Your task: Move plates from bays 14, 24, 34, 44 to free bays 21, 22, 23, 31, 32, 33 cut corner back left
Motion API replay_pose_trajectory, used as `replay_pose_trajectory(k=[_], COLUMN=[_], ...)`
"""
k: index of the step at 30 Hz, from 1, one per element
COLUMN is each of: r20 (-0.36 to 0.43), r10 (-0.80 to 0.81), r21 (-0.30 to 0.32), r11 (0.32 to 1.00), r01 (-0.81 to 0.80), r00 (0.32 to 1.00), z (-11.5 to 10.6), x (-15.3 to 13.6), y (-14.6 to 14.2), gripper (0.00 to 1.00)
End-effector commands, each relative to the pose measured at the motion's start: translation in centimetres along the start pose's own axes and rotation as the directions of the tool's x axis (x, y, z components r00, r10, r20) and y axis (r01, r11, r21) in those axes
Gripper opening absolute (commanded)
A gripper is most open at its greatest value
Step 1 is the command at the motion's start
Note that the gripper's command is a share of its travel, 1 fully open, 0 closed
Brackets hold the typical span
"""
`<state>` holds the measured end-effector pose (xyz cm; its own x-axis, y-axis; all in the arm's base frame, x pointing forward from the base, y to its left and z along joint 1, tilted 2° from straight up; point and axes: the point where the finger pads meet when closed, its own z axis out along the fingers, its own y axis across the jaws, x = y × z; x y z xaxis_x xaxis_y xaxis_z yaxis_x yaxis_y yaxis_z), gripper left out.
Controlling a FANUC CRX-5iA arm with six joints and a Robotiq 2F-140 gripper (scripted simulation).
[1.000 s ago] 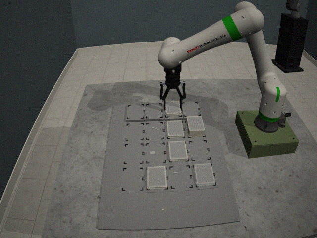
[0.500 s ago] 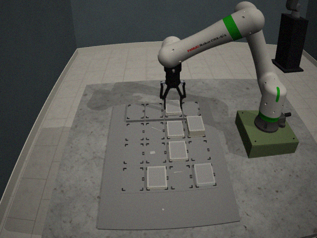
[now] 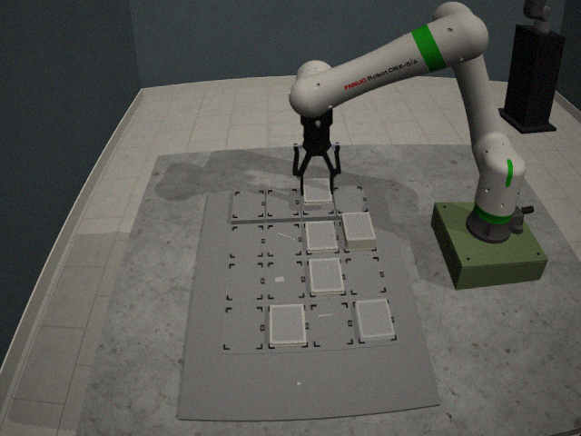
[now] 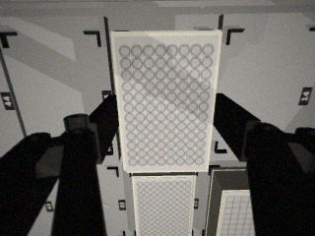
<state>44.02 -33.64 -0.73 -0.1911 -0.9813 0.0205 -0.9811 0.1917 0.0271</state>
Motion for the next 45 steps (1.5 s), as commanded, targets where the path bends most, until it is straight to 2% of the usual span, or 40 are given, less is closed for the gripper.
replay_pose_trajectory(k=[1,15,23,45], r20=[-0.001,-0.001,-0.001,-0.001], r10=[0.0,0.0,0.0,-0.001], r21=[0.002,0.002,0.002,0.002], r11=[1.0,1.0,1.0,1.0], r01=[0.0,0.0,0.0,0.001], r00=[1.0,1.0,1.0,1.0], z=[-0.3,-2.2,-2.5,-2.4], x=[0.0,0.0,0.0,-5.0], y=[-0.1,-0.1,-0.1,-1.7], gripper=[0.1,0.1,0.1,0.1])
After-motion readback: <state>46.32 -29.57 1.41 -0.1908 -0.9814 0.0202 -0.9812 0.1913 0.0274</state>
